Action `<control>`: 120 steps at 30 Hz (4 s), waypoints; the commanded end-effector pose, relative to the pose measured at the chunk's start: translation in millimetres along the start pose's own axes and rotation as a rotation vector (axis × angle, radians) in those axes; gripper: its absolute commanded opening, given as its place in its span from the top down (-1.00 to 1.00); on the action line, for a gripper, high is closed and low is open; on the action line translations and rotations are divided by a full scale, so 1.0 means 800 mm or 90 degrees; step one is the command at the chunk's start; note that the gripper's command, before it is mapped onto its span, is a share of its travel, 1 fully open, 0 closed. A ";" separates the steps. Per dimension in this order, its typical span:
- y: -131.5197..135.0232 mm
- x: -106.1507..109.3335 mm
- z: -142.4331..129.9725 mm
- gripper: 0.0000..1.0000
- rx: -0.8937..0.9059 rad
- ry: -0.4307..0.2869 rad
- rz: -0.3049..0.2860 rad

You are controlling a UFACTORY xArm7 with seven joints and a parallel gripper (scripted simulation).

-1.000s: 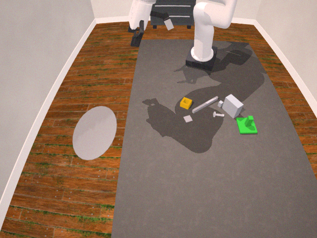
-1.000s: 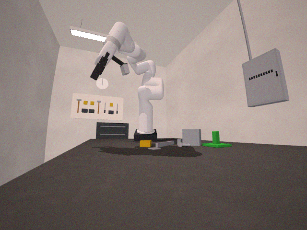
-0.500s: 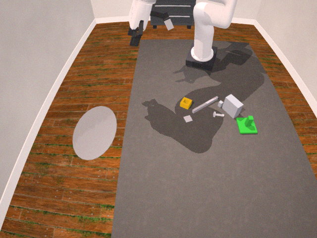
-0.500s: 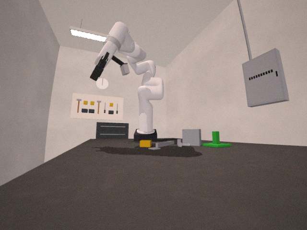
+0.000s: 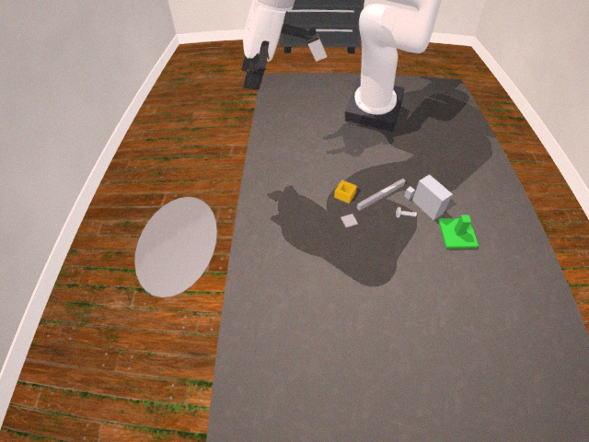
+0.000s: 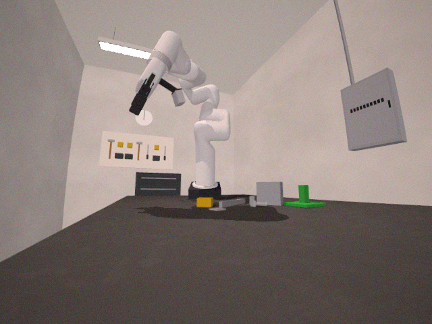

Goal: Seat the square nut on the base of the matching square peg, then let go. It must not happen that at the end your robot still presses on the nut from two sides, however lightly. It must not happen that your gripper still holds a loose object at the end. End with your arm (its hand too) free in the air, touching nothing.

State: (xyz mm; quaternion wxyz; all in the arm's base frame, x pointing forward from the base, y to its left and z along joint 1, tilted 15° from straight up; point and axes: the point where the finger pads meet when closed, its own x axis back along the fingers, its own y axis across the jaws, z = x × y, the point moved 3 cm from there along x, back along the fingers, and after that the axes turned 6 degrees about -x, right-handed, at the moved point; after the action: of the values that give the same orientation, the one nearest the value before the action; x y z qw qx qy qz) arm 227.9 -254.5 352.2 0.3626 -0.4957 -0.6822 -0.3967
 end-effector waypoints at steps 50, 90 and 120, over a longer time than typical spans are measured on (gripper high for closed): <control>0.116 -0.109 0.237 -0.20 -1.074 0.170 0.111; 0.106 -0.147 0.296 -0.20 -1.431 0.155 0.218; 0.109 -0.167 0.300 -0.20 -1.432 0.151 0.215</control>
State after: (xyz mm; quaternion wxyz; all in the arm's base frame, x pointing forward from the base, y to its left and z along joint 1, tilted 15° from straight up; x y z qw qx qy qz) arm 317.9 -72.6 151.3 -0.1751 -0.5856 0.1735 -0.7722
